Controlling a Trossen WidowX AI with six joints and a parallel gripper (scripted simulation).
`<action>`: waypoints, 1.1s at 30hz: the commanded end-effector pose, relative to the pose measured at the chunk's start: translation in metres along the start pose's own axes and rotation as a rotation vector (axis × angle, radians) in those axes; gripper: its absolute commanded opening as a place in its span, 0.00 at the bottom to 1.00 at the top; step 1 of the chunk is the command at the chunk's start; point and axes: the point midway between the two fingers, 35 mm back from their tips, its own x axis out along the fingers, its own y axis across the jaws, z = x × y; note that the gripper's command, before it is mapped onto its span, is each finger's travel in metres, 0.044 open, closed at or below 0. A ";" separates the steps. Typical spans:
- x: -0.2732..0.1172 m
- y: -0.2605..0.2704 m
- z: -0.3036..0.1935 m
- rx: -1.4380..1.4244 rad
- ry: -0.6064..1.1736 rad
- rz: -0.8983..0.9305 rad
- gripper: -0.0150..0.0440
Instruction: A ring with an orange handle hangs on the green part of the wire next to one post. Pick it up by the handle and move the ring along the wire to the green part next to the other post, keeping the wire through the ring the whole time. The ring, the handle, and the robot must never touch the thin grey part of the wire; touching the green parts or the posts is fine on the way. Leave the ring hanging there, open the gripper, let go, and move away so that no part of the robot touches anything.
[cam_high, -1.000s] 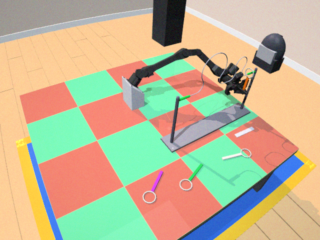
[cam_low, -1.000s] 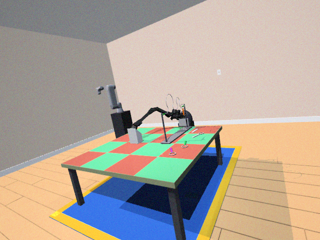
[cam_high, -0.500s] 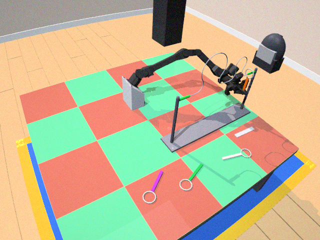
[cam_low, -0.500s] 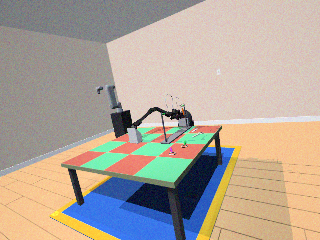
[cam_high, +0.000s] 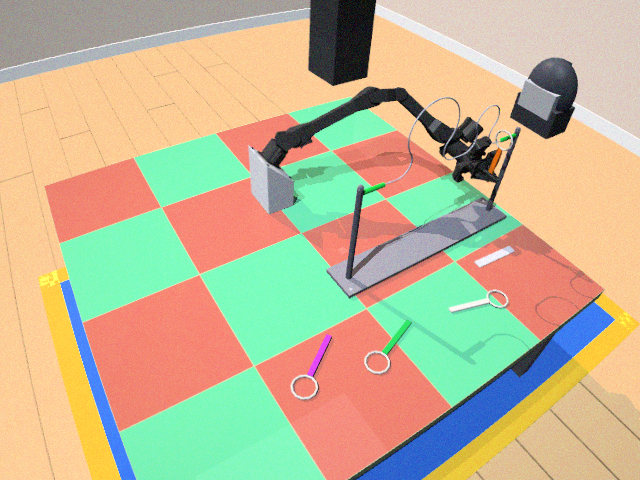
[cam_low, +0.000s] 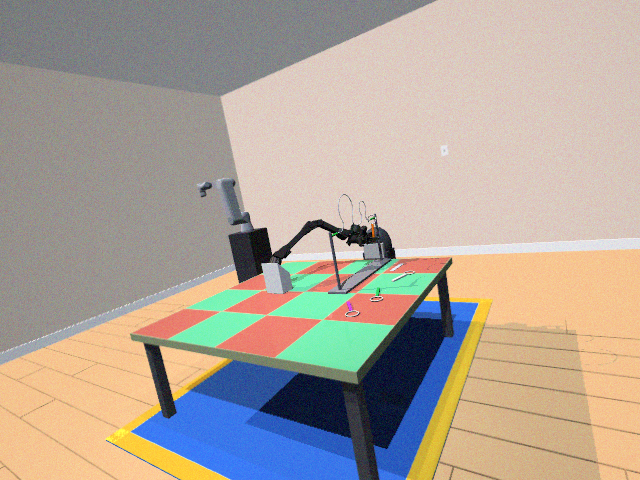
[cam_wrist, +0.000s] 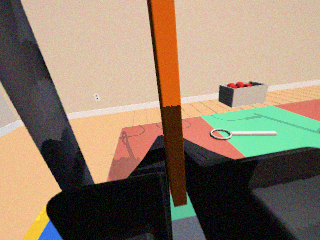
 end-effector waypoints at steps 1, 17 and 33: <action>-0.008 -0.003 0.002 0.007 0.057 0.002 0.00; -0.041 -0.020 0.009 -0.004 0.335 -0.002 0.00; -0.057 -0.046 0.015 -0.084 0.473 -0.031 0.00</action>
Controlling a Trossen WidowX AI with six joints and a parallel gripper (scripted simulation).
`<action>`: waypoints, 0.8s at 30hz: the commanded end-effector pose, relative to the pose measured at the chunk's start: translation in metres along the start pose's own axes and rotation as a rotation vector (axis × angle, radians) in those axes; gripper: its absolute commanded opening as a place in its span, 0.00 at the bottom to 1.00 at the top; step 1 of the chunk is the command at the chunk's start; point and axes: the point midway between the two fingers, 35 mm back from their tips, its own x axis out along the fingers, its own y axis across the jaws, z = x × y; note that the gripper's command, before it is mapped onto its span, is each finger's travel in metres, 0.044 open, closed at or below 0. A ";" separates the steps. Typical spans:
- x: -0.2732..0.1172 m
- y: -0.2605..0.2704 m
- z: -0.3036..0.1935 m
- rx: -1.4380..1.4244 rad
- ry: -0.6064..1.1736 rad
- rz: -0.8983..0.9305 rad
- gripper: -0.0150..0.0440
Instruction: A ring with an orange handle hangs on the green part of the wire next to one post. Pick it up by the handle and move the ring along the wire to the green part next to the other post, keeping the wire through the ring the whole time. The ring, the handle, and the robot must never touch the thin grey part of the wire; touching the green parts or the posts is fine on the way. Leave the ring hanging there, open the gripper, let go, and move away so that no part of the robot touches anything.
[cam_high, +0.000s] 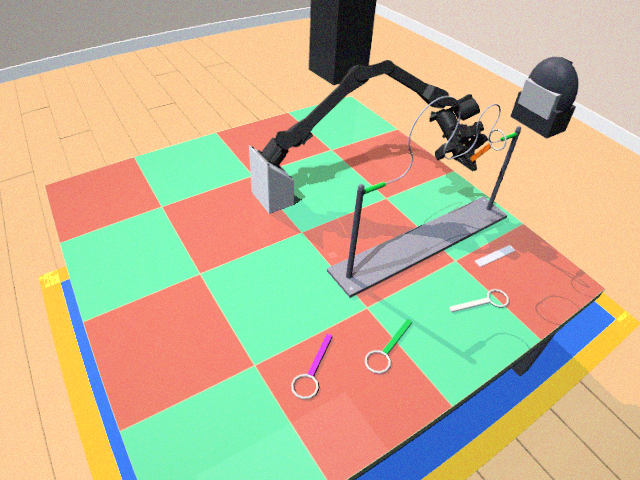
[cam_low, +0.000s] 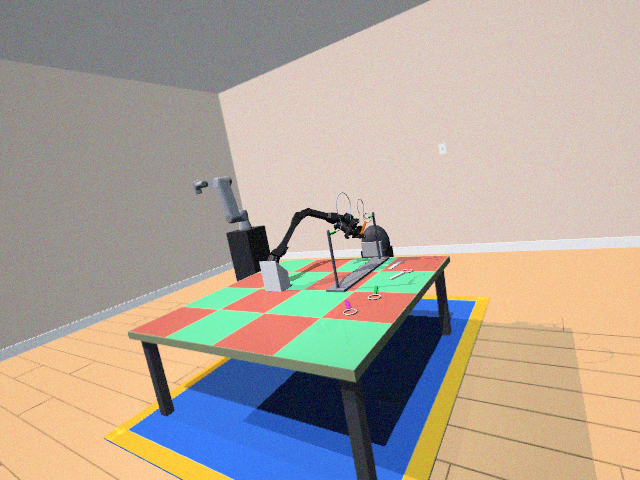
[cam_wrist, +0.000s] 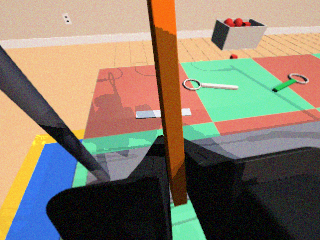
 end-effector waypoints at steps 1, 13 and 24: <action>0.002 -0.009 -0.003 -0.036 0.009 -0.021 0.00; 0.001 -0.040 -0.001 -0.195 0.004 -0.114 0.00; -0.004 -0.075 0.009 -0.407 -0.002 -0.234 0.00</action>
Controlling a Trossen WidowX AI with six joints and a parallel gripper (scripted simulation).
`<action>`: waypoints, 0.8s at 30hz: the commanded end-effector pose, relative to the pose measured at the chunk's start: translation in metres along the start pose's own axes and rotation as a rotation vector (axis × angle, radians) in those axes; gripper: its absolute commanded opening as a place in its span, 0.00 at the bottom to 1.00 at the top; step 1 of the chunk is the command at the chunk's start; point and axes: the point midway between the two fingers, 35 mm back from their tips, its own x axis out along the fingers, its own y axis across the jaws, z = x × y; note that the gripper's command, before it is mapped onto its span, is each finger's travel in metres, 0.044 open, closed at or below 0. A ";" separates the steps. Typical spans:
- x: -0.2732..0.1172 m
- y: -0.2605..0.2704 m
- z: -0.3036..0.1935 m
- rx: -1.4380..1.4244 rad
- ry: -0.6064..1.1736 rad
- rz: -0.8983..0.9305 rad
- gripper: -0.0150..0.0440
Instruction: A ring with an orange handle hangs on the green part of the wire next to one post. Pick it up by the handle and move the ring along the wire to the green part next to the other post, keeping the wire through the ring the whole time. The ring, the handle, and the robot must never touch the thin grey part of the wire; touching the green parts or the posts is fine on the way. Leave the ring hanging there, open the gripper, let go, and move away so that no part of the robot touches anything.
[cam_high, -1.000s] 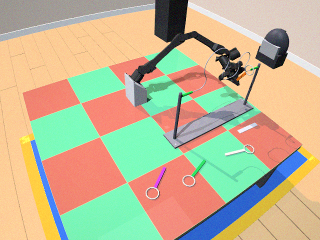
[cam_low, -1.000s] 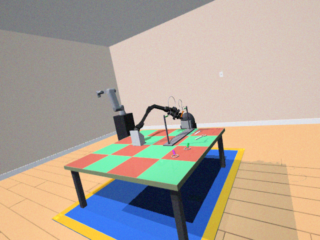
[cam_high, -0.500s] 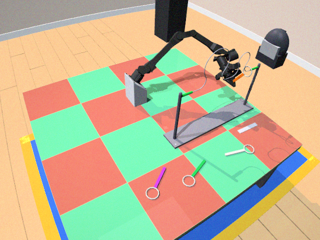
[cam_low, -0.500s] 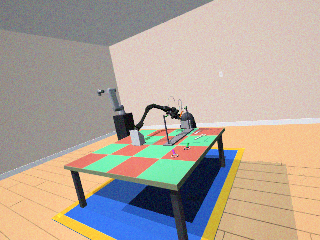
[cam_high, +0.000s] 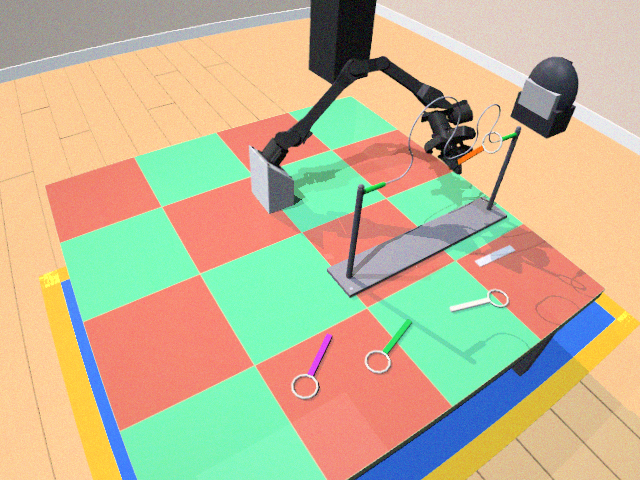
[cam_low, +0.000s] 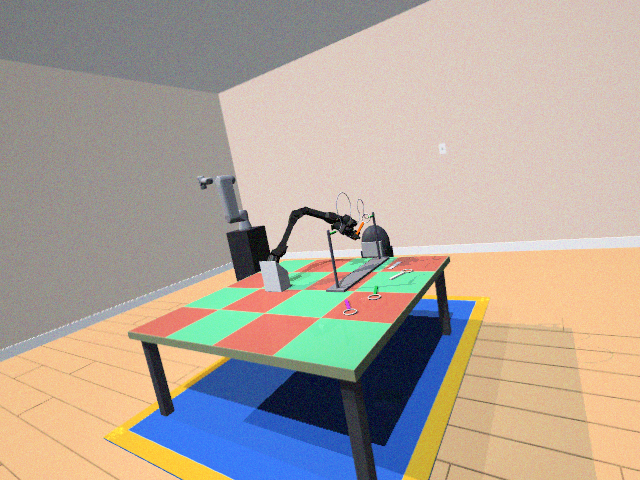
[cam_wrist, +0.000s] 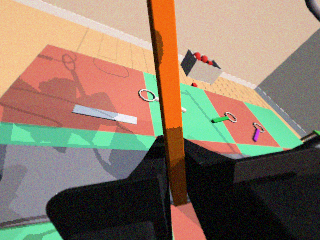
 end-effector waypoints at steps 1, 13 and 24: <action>0.000 -0.013 0.000 -0.077 -0.003 -0.046 0.00; -0.003 -0.054 0.008 -0.322 -0.011 -0.185 0.00; -0.012 -0.089 0.025 -0.564 -0.019 -0.322 0.00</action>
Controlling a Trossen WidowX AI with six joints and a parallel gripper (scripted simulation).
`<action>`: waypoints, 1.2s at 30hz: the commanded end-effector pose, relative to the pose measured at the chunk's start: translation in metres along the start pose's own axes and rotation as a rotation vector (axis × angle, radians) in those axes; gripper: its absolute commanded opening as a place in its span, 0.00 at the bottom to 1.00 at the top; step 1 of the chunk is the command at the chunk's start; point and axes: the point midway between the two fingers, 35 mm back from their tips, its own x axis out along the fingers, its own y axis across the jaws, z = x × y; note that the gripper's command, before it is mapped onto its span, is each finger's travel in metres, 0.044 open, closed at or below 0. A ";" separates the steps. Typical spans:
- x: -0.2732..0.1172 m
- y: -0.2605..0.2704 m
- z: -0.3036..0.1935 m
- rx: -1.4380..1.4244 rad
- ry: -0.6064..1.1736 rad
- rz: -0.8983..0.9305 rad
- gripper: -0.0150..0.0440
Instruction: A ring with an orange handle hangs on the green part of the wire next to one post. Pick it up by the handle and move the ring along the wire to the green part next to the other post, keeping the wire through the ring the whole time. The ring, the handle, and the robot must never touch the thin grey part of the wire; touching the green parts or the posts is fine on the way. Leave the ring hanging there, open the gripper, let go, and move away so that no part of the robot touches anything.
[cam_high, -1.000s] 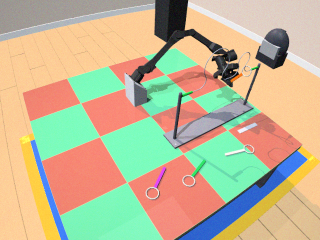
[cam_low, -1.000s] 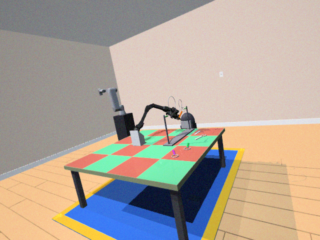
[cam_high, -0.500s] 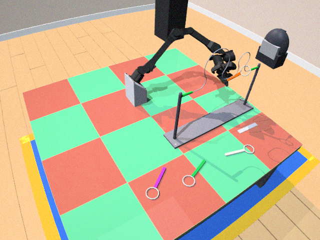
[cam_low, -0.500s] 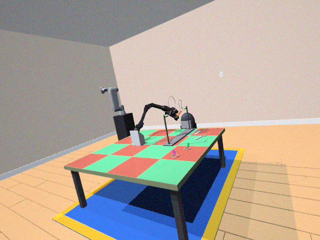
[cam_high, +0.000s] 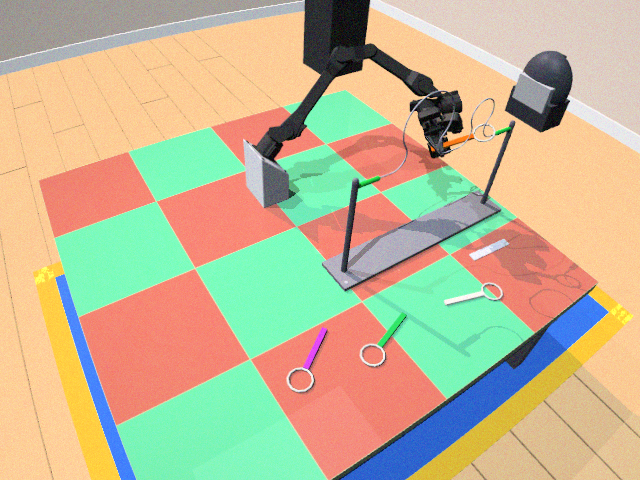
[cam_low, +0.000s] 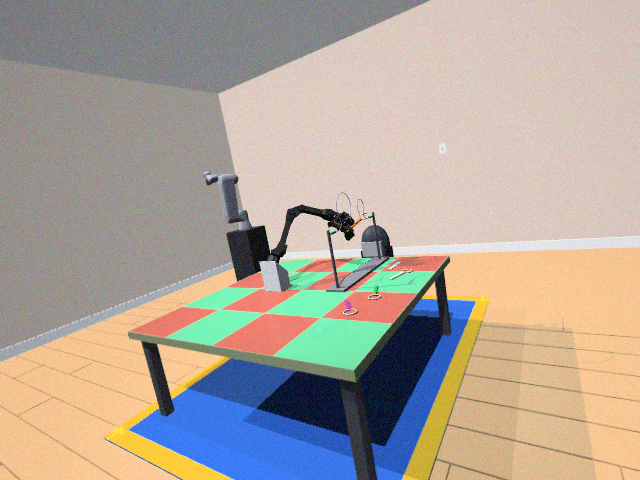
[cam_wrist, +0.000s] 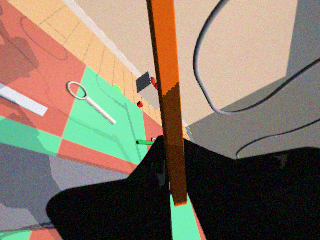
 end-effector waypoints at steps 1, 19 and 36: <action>0.000 -0.014 -0.001 -0.083 0.000 -0.048 0.00; -0.008 -0.076 0.017 -0.475 -0.013 -0.267 0.00; -0.024 -0.116 0.048 -0.765 -0.020 -0.428 0.00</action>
